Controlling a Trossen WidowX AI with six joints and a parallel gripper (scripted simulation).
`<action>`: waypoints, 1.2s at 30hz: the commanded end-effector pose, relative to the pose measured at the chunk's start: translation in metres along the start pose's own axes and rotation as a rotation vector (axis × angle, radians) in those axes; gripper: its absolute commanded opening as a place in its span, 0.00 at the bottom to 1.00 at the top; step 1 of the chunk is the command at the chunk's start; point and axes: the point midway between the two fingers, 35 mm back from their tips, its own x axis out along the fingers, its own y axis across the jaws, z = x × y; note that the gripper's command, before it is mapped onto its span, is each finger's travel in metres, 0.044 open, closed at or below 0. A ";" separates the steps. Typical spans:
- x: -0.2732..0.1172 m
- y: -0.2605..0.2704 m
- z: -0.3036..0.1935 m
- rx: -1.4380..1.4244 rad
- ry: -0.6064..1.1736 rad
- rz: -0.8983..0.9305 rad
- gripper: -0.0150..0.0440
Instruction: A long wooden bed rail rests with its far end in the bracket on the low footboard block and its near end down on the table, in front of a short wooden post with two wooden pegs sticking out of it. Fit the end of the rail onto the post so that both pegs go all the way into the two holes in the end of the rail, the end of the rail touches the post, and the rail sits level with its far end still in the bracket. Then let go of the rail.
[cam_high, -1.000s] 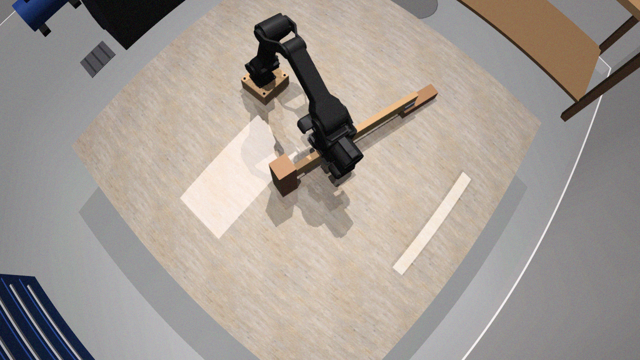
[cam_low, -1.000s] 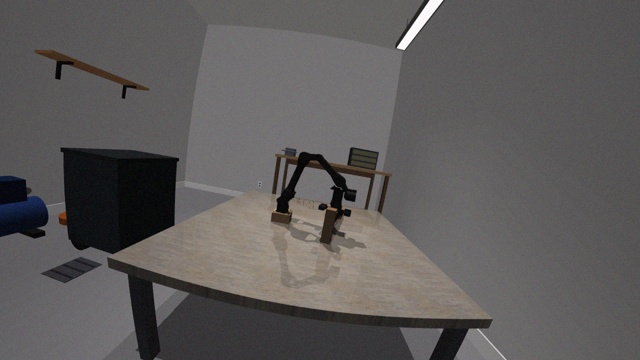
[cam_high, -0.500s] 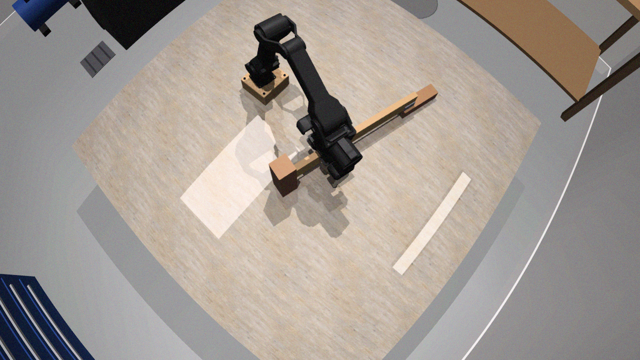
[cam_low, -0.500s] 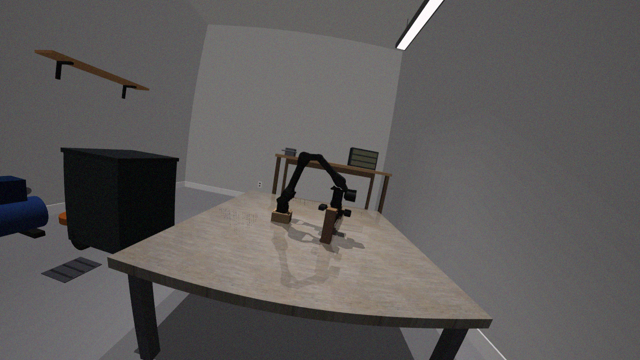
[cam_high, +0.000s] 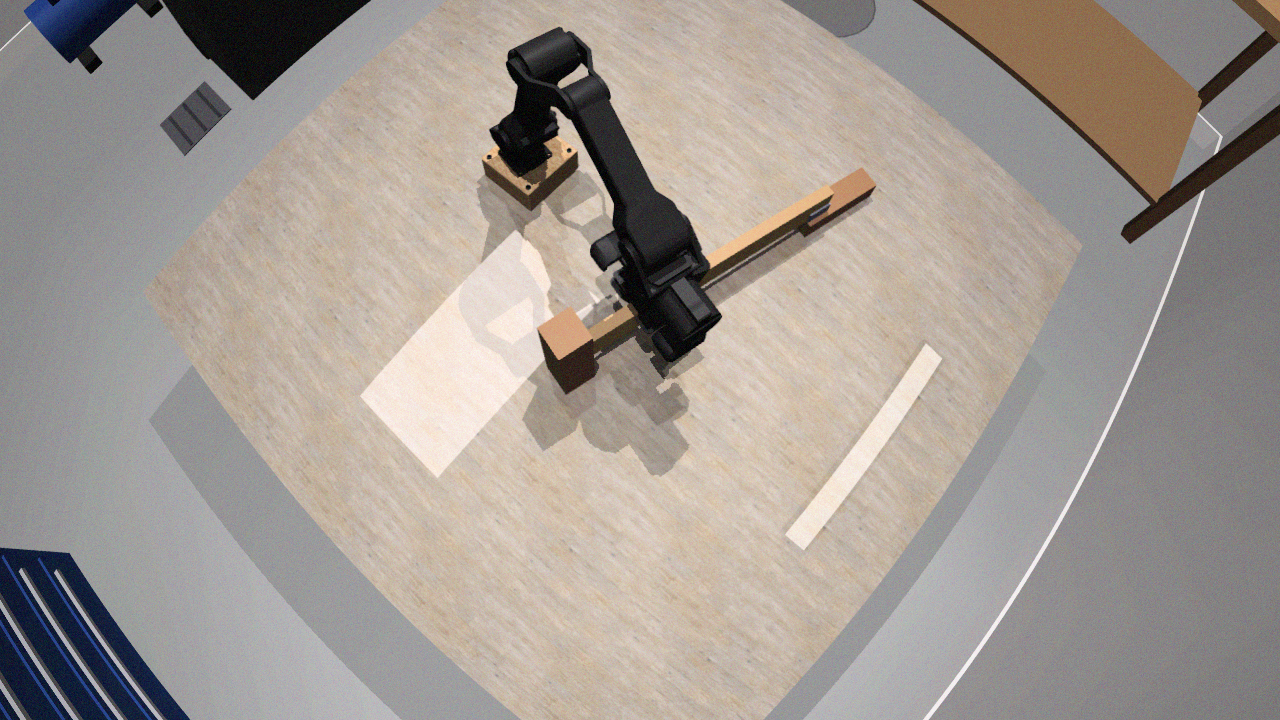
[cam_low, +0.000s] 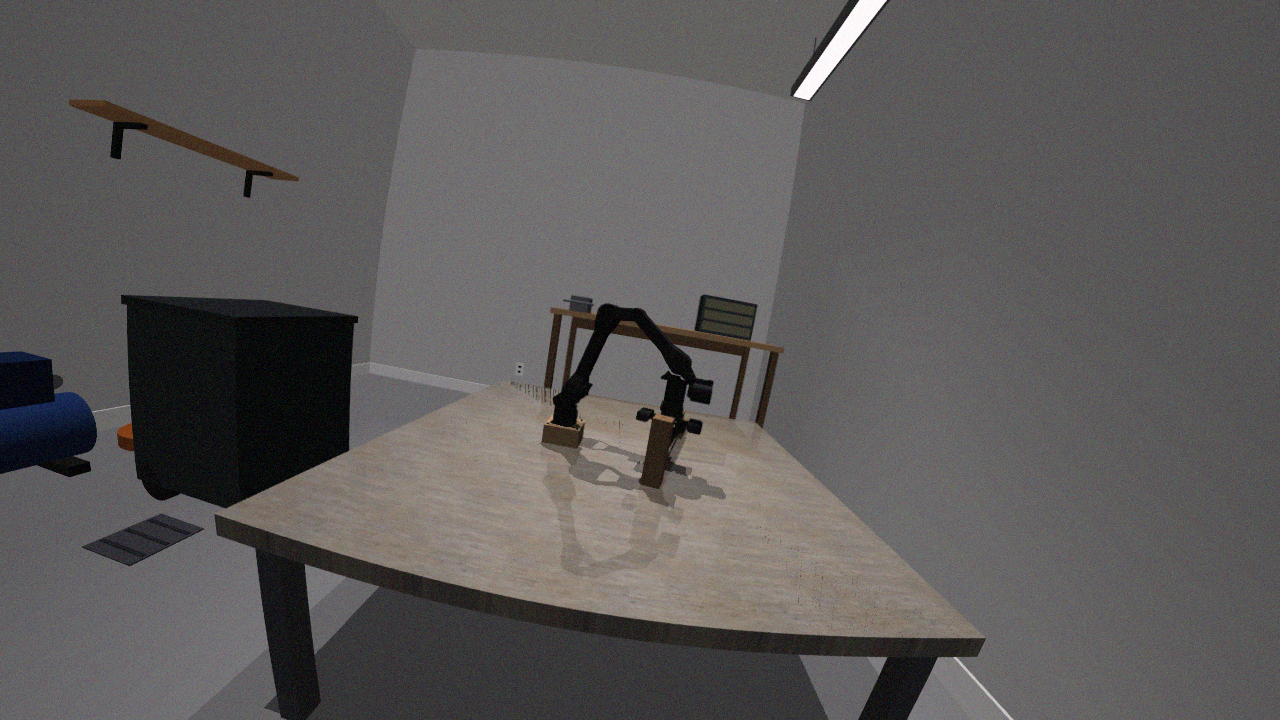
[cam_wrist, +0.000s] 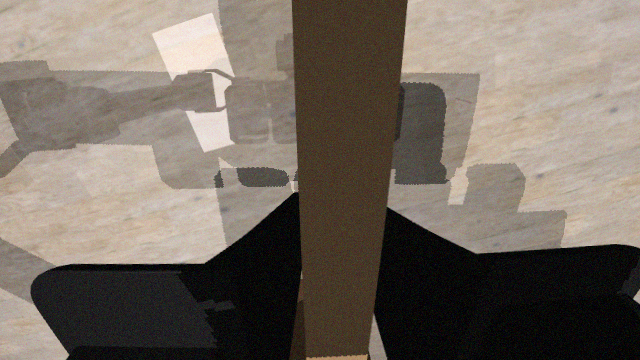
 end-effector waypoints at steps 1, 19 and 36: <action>-0.001 0.000 -0.002 -0.003 0.003 -0.002 0.25; 0.000 0.000 -0.003 -0.003 -0.002 -0.001 0.30; 0.000 0.000 -0.003 -0.003 -0.002 -0.001 1.00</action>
